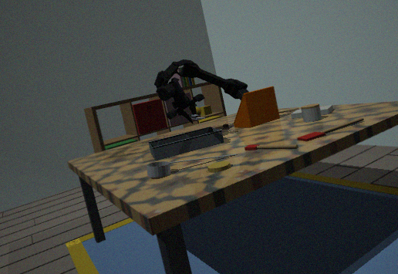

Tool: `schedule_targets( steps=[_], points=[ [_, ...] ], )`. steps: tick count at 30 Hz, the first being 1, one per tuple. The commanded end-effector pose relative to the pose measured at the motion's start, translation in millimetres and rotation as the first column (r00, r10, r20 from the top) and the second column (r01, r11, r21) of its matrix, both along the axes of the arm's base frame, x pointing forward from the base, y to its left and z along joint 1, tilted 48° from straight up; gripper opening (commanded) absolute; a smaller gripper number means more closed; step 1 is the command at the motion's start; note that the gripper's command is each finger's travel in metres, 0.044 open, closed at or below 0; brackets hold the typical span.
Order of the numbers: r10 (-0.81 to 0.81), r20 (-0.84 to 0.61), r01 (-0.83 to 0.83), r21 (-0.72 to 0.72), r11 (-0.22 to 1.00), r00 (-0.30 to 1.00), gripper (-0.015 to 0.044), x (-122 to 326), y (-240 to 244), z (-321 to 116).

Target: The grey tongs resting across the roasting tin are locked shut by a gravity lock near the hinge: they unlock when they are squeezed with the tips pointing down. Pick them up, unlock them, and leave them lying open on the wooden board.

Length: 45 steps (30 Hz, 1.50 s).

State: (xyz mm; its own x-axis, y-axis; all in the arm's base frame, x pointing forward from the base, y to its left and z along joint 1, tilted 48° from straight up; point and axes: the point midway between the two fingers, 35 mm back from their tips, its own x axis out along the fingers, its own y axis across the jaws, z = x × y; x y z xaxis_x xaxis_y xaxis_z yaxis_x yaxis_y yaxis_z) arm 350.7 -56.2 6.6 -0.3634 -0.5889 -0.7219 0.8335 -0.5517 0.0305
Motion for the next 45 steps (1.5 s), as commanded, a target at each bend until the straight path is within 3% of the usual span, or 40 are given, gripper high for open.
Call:
schedule_targets(
  steps=[1,17,25,45],
  points=[
    [0.018,0.057,-0.016,-0.040,0.999,0.998,-0.0150,0.7,1.7,-0.8],
    [0.089,0.302,-0.031,-0.192,0.981,0.949,-0.0150,2.4,2.0,-1.2],
    [0.092,0.312,-0.030,-0.198,0.980,0.946,-0.0150,2.4,2.1,-1.0],
    [0.356,0.021,-0.353,-0.089,0.931,0.934,-0.0150,-12.1,-42.4,97.0]
  ],
)
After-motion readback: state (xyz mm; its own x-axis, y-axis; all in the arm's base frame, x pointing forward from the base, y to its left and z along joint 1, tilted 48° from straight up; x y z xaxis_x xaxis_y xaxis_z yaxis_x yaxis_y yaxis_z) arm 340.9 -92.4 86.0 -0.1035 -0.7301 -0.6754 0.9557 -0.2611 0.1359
